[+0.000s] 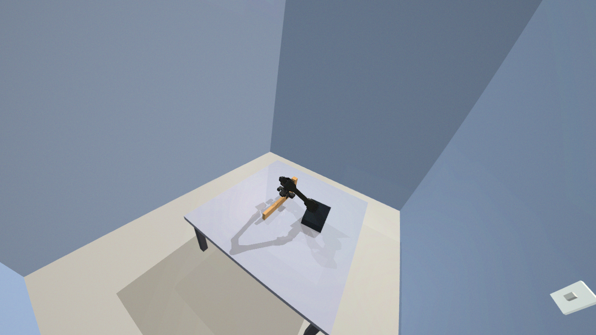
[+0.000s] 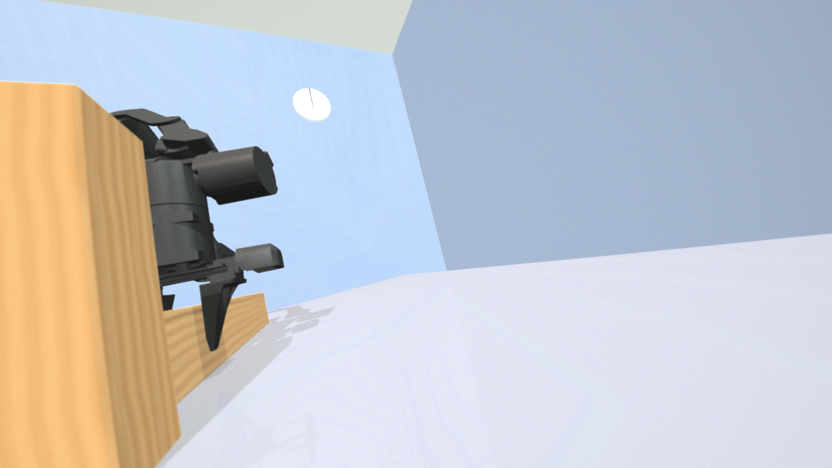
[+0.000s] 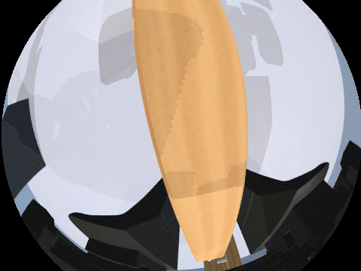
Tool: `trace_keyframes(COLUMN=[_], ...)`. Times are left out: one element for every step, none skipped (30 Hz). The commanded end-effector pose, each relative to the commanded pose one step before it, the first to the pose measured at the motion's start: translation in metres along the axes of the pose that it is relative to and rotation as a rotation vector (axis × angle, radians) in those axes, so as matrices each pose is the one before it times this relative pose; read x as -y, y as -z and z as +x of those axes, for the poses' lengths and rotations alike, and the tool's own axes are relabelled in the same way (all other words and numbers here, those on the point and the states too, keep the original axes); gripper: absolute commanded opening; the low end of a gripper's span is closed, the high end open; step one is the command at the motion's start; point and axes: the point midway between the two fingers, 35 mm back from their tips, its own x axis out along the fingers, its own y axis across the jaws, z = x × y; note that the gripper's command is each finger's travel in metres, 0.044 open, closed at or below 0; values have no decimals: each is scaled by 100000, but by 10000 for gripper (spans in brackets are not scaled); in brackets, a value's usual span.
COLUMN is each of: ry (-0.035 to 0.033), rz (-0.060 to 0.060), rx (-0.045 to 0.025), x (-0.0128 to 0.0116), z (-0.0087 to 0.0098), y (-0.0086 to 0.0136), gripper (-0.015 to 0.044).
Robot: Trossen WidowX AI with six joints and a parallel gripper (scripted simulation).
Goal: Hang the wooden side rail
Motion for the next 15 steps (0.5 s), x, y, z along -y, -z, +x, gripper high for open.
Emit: trace_keyframes(ry=[109,0,0,0,2,2,2,2,2,2,2,2,2,2,2], rz=[480,0,0,0,-1,-2,-2,-2,-2,-2,-2,-2,-2,-2,-2], rx=[506,0,0,0,-1,0,0,0,0,0,0,0,0,0,0], x=[4,0,0,0,34,44,43,43,43,43,43,43,43,43,43], z=[39,0,0,0,-20,-13,-4,-2,-2,-2,-2,-1,-1,0,0], y=[-70,0,0,0,-1,-1,-1,-1,-1,-1,-1,-1,-1,-1,-1], gripper=[0,0,0,0,0,0,0,0,0,0,0,0,0,0,0])
